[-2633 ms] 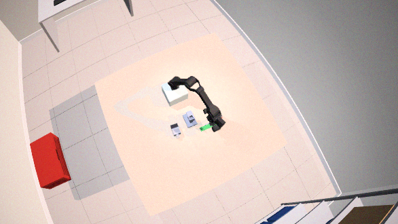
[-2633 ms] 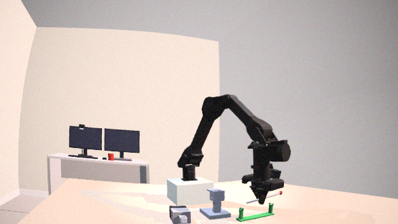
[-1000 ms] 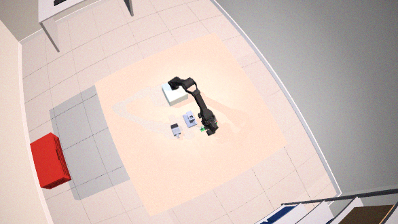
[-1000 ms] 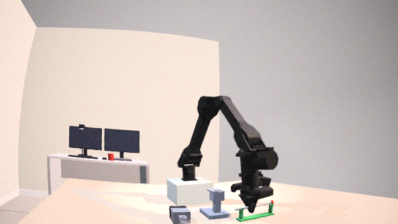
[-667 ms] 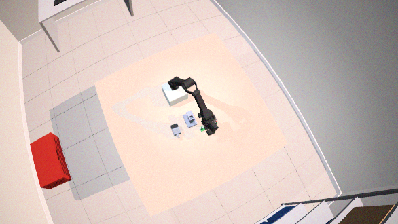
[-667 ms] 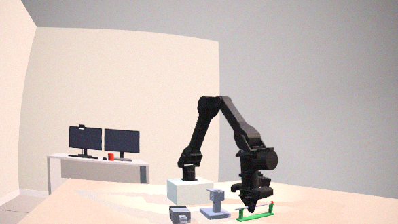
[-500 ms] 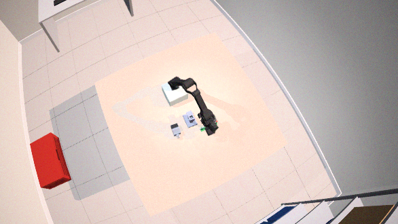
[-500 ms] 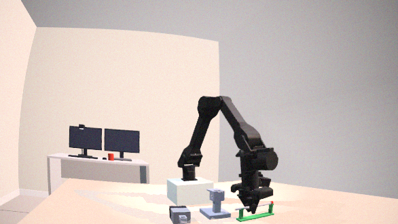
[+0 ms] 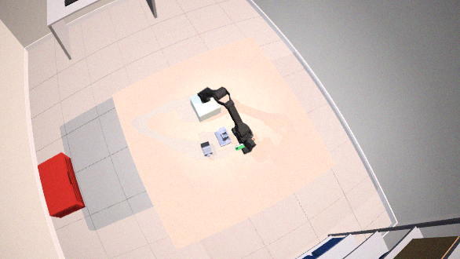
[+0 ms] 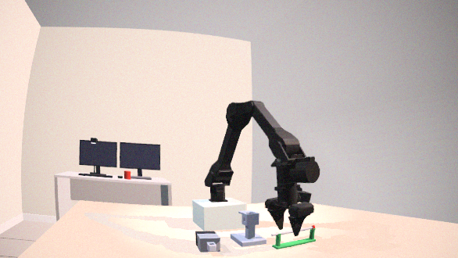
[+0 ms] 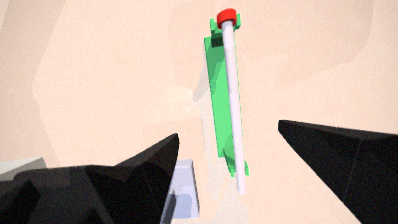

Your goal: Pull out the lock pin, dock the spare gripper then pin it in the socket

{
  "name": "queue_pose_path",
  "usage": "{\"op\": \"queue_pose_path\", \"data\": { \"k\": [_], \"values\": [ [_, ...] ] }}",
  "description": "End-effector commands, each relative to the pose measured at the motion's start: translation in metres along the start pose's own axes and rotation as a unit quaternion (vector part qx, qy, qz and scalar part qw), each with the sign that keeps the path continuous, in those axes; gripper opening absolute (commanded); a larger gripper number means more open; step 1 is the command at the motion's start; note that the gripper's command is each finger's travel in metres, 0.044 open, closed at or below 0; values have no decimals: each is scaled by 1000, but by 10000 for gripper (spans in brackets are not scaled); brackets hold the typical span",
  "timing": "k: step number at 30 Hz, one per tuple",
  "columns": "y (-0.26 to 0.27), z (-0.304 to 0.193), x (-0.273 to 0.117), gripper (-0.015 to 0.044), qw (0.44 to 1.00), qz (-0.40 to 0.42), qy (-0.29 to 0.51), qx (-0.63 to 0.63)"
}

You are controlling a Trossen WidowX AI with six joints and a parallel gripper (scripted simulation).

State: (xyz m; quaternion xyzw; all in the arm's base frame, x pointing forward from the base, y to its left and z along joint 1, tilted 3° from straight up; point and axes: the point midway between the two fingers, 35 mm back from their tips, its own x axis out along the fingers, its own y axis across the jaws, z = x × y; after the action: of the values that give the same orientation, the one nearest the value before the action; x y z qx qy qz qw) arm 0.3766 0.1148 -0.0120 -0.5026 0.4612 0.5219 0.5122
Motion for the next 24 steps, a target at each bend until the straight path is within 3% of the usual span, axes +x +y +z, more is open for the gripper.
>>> {"op": "queue_pose_path", "data": {
  "k": [1, 24],
  "values": [
    [0, 1, -11, 440, 1000, 0, 0, 0],
    [14, 4, -69, 440, 1000, 23, 5, -1]
  ]
}}
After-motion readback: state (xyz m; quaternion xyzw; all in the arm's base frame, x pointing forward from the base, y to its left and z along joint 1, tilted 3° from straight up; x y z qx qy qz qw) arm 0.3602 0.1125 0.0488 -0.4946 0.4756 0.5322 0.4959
